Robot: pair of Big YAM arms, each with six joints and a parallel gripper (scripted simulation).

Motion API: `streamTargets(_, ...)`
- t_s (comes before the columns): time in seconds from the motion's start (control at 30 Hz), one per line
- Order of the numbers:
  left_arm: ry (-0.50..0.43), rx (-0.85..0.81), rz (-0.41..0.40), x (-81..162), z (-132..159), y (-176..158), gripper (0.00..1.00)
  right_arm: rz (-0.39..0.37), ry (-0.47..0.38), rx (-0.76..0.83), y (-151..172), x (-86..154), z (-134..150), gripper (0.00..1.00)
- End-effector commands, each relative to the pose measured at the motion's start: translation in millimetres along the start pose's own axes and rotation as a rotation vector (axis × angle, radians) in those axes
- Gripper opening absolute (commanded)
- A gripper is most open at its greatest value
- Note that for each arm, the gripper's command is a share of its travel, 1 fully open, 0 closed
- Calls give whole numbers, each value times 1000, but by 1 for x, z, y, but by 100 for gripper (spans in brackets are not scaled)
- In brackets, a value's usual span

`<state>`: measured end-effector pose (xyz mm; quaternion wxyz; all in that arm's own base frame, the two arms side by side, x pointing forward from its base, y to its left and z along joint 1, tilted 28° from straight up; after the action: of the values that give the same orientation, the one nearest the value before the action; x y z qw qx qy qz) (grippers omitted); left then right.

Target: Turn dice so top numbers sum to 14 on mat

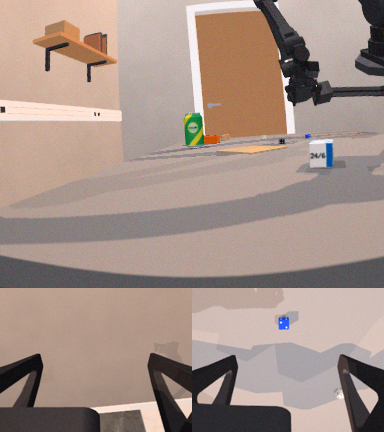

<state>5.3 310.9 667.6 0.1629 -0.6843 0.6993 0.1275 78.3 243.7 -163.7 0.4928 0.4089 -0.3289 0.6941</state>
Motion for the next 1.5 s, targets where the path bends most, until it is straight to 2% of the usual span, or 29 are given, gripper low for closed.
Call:
streamTargets(0.0, -54, -15, -1, 8, -21, 1, 100, -20, 32, 11, 4, -48, 9, 100)
streamTargets(0.07, -54, -15, -1, 8, -21, 1, 100, -13, 18, 6, 0, -50, 1, 100)
streamTargets(0.1, -54, -15, -1, 8, -21, 1, 100, -13, 17, 6, -1, -50, 1, 30)
streamTargets(0.2, -54, -15, -1, 8, -21, 1, 100, -14, 17, 6, 0, -50, 1, 30)
streamTargets(0.23, -54, -15, -1, 8, -21, 1, 100, 11, -14, 22, -1, -37, -8, 30)
streamTargets(1.47, -54, -15, -1, 8, -21, 1, 100, -5, 4, 6, -1, -44, -3, 30)
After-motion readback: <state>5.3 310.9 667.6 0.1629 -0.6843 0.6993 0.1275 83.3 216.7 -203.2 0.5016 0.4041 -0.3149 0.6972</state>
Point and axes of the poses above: on each arm, the point where the finger pads meet when closed, its own x axis back along the fingers, its own y axis across the jaws, z = x × y, the point moved 3 cm from there along x, back along the fingers, and after that the axes turned 2 degrees about x, right-handed, at the moved point
